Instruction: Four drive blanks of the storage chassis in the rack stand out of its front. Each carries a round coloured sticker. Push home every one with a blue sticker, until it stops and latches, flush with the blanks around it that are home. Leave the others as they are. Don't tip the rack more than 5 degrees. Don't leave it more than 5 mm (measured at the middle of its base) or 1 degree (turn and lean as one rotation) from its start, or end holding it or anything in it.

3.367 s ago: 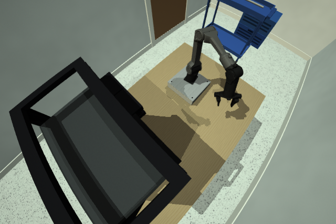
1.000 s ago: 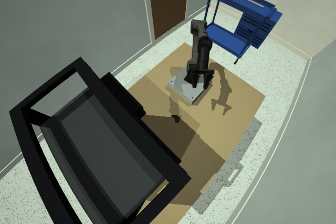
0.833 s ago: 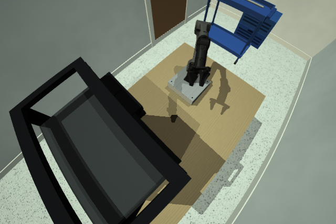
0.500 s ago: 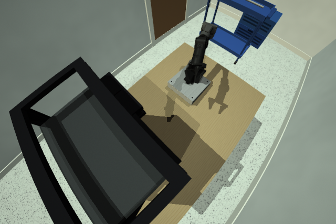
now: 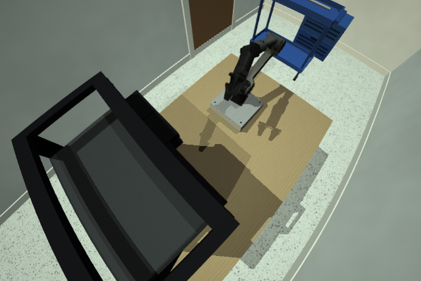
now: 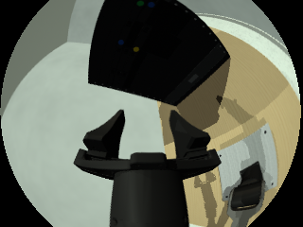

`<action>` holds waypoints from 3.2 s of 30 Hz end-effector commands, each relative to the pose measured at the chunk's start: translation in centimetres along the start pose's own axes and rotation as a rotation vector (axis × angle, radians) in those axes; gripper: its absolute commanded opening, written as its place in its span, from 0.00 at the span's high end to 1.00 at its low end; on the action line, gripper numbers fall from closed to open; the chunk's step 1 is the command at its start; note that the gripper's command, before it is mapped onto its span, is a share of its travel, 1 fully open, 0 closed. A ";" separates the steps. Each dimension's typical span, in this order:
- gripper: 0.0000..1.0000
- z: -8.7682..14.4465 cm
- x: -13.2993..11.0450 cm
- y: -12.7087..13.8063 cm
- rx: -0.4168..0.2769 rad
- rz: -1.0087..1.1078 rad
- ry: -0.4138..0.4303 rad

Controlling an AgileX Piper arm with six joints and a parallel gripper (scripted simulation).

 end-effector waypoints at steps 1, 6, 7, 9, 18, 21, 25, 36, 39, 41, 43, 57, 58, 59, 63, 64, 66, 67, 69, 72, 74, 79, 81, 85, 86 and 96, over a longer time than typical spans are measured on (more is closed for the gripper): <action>0.00 -0.1 1.0 0.2 0.027 -0.038 -0.010; 0.00 0.0 4.1 1.1 0.088 -0.184 -0.143; 0.00 0.0 4.8 1.3 0.103 -0.216 -0.174; 0.00 0.0 5.9 1.6 0.122 -0.265 -0.216; 0.00 -0.2 8.2 2.3 0.161 -0.367 -0.308; 0.00 -0.3 8.7 2.5 0.171 -0.390 -0.328; 0.00 -0.3 9.2 2.6 0.180 -0.410 -0.347; 0.00 -0.3 9.5 2.8 0.189 -0.427 -0.362; 0.00 -0.3 9.5 2.8 0.189 -0.427 -0.362; 0.00 -0.3 9.5 2.8 0.189 -0.427 -0.362; 0.00 -0.3 9.5 2.8 0.189 -0.427 -0.362; 0.00 -0.5 9.4 2.7 0.188 -0.427 -0.362; 0.00 -0.6 9.3 2.6 0.188 -0.427 -0.363; 0.00 -0.7 9.1 2.5 0.188 -0.427 -0.363; 0.00 -1.3 8.3 1.8 0.188 -0.427 -0.363; 0.00 -1.4 8.2 1.7 0.188 -0.427 -0.363; 0.00 -1.5 8.1 1.7 0.188 -0.427 -0.363; 0.00 -1.5 8.1 1.7 0.188 -0.427 -0.363; 0.00 -1.6 7.9 1.5 0.187 -0.427 -0.363; 0.00 -1.8 7.8 1.4 0.187 -0.427 -0.363; 0.00 -1.8 7.7 1.4 0.188 -0.427 -0.363; 0.00 -1.8 7.7 1.4 0.188 -0.427 -0.363; 0.00 -1.8 7.7 1.4 0.188 -0.427 -0.363; 0.00 -1.8 7.7 1.4 0.188 -0.427 -0.363; 0.00 -1.8 7.7 1.4 0.188 -0.427 -0.363; 0.00 -1.8 7.7 1.4 0.188 -0.427 -0.363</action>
Point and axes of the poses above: the point where the finger pads meet when closed, its own z axis back along the fingers, its own y axis across the jaws, x = y × z, the point moved 6 cm from there along z, back along the fingers, and after that the axes turned 7 degrees about -z, right-handed, at the moved point
